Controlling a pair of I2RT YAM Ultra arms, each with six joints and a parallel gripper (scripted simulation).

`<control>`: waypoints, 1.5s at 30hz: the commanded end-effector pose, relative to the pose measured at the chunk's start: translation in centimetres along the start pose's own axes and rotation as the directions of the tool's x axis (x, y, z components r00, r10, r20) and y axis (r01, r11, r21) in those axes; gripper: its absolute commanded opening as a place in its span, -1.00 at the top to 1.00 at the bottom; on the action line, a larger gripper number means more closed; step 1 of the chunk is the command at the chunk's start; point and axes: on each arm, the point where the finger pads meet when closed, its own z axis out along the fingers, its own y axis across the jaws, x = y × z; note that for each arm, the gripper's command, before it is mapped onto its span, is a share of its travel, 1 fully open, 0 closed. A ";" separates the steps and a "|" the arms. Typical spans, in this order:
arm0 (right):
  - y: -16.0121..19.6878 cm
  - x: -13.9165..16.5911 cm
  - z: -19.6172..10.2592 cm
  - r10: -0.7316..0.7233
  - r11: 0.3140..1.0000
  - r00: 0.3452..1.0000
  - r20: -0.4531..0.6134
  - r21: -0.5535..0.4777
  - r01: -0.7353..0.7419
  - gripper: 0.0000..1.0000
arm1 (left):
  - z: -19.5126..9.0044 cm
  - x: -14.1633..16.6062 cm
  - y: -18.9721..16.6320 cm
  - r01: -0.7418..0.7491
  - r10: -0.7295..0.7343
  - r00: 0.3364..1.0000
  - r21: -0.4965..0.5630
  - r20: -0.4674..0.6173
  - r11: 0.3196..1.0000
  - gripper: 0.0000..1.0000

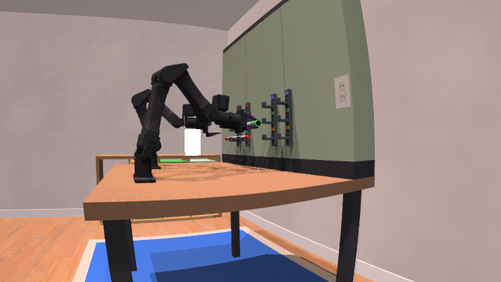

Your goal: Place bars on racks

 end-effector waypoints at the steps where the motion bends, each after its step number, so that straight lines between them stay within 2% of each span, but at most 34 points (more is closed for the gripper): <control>1: -3.5 0.4 0.0 0.077 0.990 0.997 0.002 0.119 -0.077 1.00 | -0.2 0.5 1.2 0.008 -0.008 1.000 -0.030 0.006 1.000 -1.00; 20: -4.2 0.5 -0.1 0.077 0.990 0.997 0.002 0.119 -0.077 1.00 | 0.3 2.1 1.2 0.008 -0.008 1.000 -0.030 0.006 1.000 -1.00; 45: -5.3 0.5 -0.2 0.078 0.990 0.997 0.002 0.120 -0.077 1.00 | 0.3 2.1 1.2 0.008 -0.008 1.000 -0.030 0.006 1.000 -1.00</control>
